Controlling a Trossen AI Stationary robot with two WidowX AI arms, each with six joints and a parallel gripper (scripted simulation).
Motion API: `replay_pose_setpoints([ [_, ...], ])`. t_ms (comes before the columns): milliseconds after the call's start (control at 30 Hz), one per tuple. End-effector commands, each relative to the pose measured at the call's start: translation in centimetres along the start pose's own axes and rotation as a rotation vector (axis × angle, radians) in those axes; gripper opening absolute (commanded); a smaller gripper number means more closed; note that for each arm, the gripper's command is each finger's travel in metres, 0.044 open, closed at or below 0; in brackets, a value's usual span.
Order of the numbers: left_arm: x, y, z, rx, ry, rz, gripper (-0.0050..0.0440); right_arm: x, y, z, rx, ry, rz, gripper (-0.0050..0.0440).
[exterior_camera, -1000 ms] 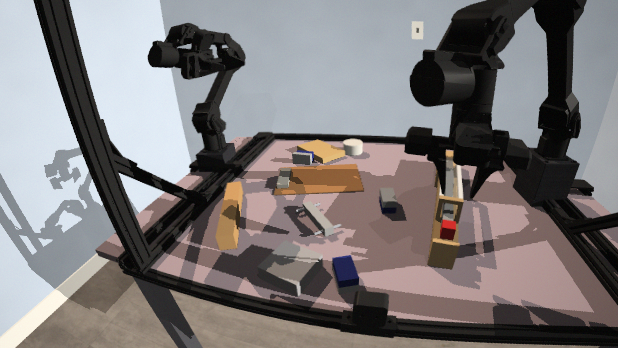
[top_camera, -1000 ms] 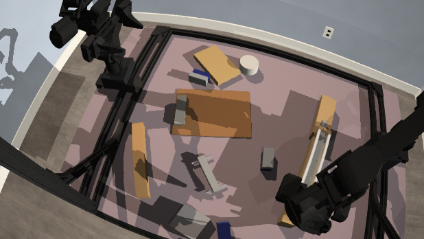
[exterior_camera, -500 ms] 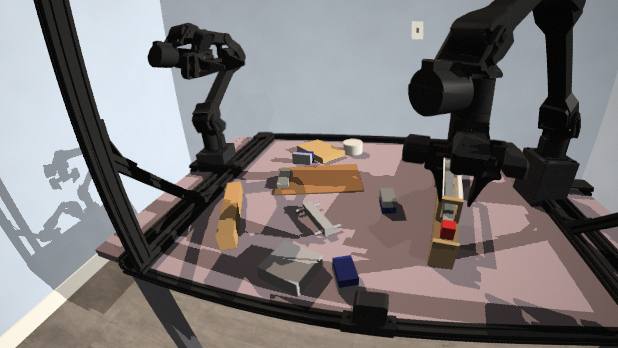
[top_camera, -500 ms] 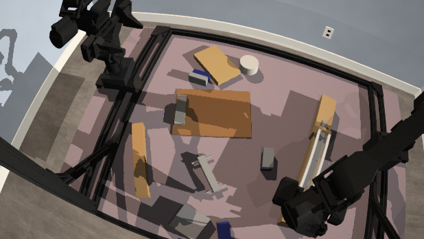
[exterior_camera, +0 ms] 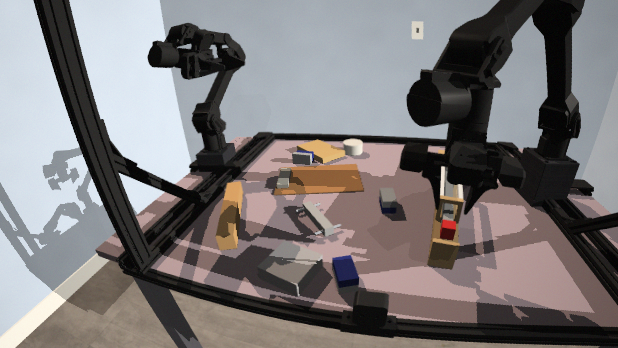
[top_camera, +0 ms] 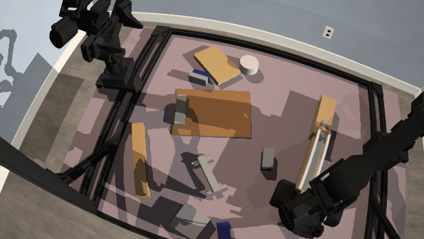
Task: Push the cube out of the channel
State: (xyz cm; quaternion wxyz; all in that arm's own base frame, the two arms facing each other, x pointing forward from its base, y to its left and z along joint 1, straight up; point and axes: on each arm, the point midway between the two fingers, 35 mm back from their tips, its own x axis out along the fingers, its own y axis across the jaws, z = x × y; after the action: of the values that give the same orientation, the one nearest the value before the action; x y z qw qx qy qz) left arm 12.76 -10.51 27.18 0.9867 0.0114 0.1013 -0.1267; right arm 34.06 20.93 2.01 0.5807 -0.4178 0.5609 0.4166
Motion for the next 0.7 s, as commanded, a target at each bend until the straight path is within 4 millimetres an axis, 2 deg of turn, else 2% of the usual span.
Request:
replay_pose_setpoints([
  [0,0.0,0.0,0.0,-0.002,-0.001,0.001,0.04,1.4,0.3,-0.5,0.006,0.022,0.018,0.022],
  [667,0.0,0.0,0.0,-0.002,-0.001,0.001,0.04,4.3,0.4,-0.6,0.006,0.022,0.018,0.022],
])
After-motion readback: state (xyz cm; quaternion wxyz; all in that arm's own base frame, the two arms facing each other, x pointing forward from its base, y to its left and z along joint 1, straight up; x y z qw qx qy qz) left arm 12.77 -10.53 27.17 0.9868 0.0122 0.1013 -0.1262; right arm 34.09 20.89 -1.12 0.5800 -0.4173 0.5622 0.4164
